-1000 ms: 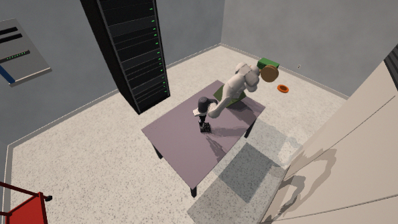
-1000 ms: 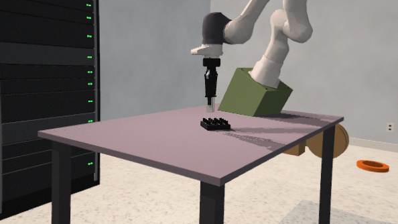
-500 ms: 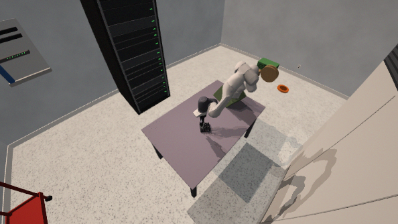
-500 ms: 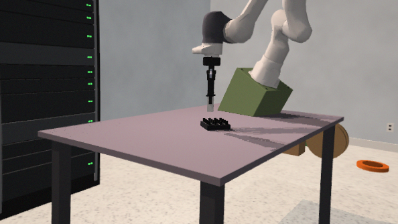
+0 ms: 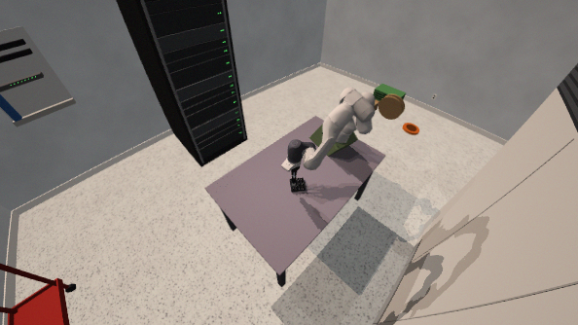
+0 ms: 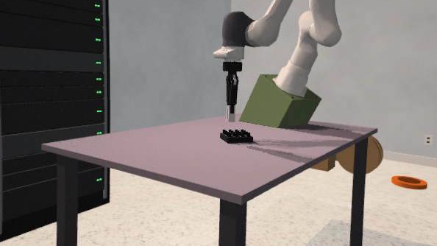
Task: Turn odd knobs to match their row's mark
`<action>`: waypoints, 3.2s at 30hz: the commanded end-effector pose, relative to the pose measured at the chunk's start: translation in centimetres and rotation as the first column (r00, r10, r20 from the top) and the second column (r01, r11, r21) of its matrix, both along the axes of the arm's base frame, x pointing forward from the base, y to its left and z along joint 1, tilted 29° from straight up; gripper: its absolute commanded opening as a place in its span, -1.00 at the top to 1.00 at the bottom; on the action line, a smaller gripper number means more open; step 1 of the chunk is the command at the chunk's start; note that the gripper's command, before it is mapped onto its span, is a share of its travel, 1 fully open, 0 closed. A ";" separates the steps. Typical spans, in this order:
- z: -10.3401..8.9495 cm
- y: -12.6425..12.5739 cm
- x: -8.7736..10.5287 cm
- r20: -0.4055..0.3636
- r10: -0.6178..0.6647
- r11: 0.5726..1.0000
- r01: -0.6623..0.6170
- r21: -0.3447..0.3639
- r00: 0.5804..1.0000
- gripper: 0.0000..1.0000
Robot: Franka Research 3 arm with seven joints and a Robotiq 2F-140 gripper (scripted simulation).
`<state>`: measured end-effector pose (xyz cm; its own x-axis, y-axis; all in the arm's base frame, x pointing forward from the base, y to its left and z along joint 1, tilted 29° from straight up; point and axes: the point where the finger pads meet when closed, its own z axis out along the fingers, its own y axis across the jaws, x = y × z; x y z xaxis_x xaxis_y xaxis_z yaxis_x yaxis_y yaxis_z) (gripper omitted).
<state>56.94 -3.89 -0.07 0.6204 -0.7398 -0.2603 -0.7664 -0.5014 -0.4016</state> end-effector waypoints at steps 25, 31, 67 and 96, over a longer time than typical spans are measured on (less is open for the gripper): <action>0.1 -0.3 -0.1 0.151 0.292 0.956 -0.283 -0.079 0.944 0.77; 0.1 -0.3 -0.1 0.151 0.292 0.956 -0.283 -0.079 0.944 0.77; -0.3 0.0 0.0 0.152 0.292 0.956 -0.283 -0.079 0.944 0.77; -3.2 1.4 0.6 0.152 0.292 0.956 -0.283 -0.079 0.944 0.77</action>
<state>57.24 -2.33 -3.02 0.8375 -0.5343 -0.1144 -0.5186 -0.7113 -0.4745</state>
